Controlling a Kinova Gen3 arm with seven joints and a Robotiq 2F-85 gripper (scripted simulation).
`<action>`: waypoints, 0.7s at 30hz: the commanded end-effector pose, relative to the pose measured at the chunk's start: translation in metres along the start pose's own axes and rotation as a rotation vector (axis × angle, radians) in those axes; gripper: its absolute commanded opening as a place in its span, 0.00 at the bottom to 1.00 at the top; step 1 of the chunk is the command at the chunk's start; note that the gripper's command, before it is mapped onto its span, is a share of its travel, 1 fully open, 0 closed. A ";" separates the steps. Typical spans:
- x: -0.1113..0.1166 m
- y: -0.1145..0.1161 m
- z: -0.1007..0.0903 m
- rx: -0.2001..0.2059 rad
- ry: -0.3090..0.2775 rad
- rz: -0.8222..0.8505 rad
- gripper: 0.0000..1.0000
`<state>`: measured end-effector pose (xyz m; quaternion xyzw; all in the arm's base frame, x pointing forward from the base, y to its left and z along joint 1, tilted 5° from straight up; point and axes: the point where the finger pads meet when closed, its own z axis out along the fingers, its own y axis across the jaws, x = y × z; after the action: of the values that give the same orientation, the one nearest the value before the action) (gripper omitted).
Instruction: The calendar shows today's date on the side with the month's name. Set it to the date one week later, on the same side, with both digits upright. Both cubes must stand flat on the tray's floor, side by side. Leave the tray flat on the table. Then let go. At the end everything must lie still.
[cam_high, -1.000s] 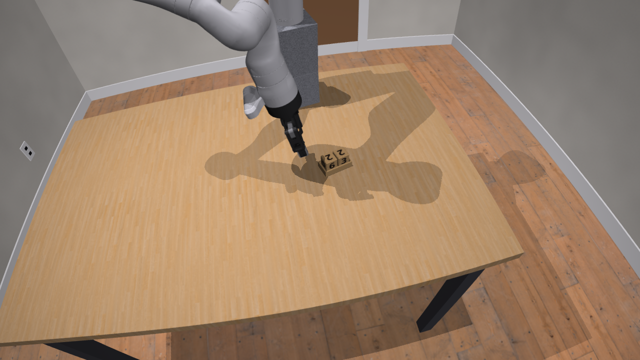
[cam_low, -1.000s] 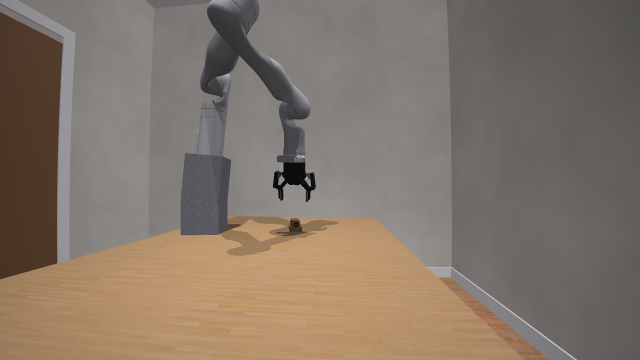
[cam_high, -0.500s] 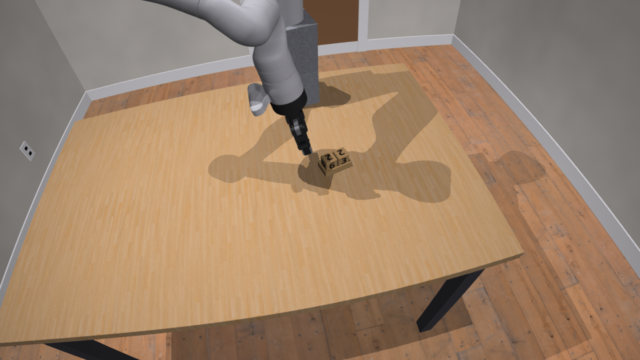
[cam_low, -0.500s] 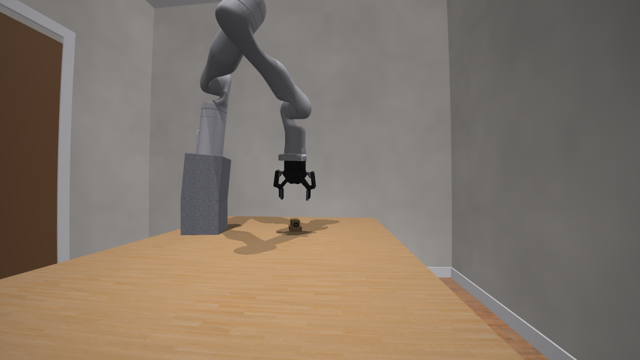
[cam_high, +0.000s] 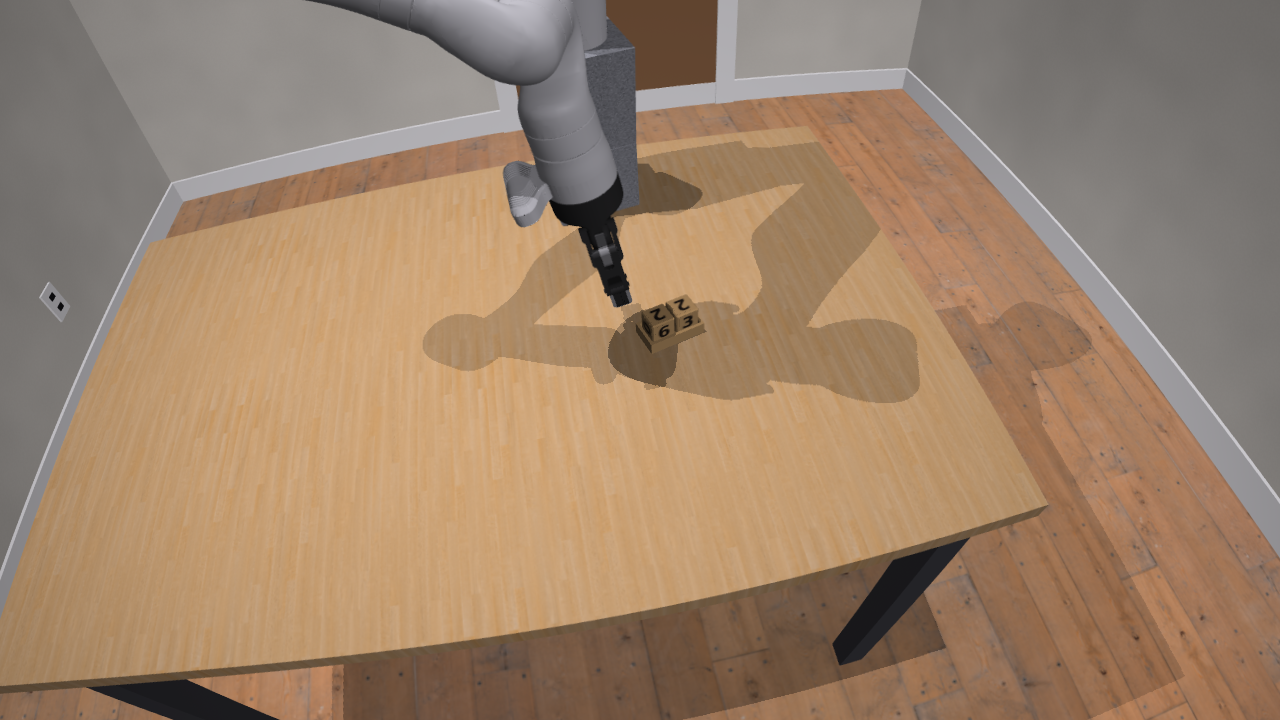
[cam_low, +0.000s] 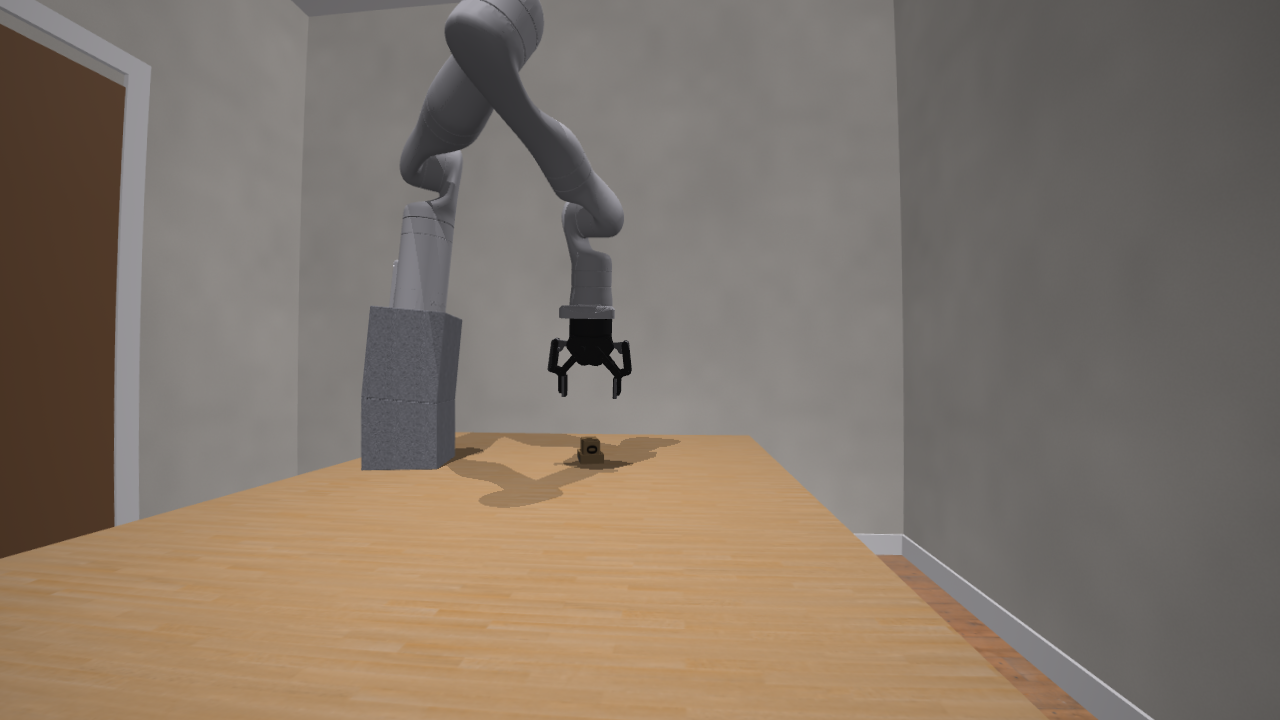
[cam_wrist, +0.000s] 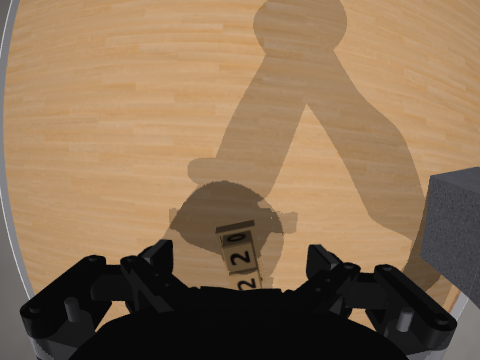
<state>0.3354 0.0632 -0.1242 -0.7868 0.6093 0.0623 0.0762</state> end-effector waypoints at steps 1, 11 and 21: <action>-0.003 0.000 -0.001 0.000 0.002 -0.012 1.00; -0.007 0.000 -0.002 -0.001 0.014 -0.028 1.00; -0.011 0.000 -0.003 -0.001 0.026 -0.043 1.00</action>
<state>0.3323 0.0724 -0.1196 -0.7996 0.5944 0.0512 0.0689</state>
